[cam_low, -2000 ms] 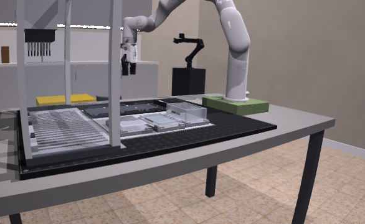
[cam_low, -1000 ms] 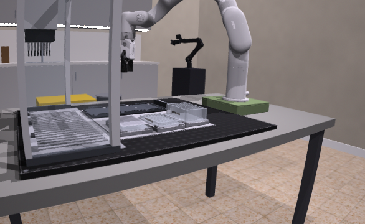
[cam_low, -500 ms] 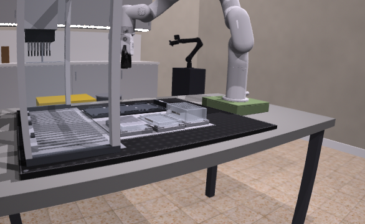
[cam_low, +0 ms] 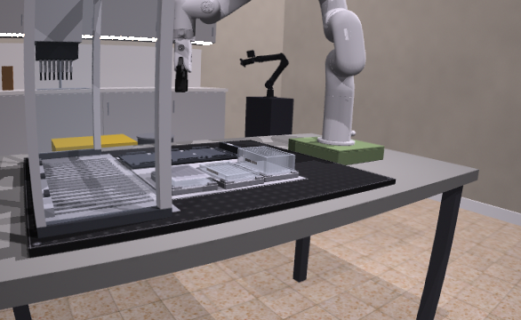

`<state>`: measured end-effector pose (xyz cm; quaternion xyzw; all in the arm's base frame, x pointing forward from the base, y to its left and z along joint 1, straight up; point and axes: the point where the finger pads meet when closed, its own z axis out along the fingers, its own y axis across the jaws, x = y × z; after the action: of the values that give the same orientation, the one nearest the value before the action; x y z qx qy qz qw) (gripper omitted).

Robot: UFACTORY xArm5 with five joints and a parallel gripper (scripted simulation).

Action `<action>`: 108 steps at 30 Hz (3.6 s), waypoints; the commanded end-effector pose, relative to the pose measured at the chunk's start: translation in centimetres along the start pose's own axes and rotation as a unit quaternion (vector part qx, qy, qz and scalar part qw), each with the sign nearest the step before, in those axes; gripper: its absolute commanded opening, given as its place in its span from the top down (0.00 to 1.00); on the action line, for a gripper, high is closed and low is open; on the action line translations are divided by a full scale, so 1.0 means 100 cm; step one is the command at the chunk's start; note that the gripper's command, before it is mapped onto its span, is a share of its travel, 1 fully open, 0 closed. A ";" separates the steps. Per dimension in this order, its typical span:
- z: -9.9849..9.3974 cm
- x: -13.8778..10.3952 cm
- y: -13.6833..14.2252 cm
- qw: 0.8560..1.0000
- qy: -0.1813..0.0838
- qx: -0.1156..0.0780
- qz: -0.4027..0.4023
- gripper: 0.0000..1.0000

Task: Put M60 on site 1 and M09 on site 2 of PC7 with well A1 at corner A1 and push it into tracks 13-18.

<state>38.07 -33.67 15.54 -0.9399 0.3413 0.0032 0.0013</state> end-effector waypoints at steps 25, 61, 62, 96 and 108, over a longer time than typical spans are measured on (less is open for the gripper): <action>-0.035 -0.036 -0.102 0.995 0.003 0.000 -0.104 0.00; -0.076 -0.131 -0.223 0.966 0.004 -0.001 -0.258 0.00; -0.077 -0.135 -0.226 0.966 0.004 -0.001 -0.258 0.00; -0.003 -0.217 -0.292 0.793 0.004 -0.001 -0.609 0.00; 0.019 -0.230 -0.303 0.656 0.003 -0.001 -0.754 0.00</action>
<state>39.75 4.27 13.65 -0.8985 -0.4390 0.0017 0.0006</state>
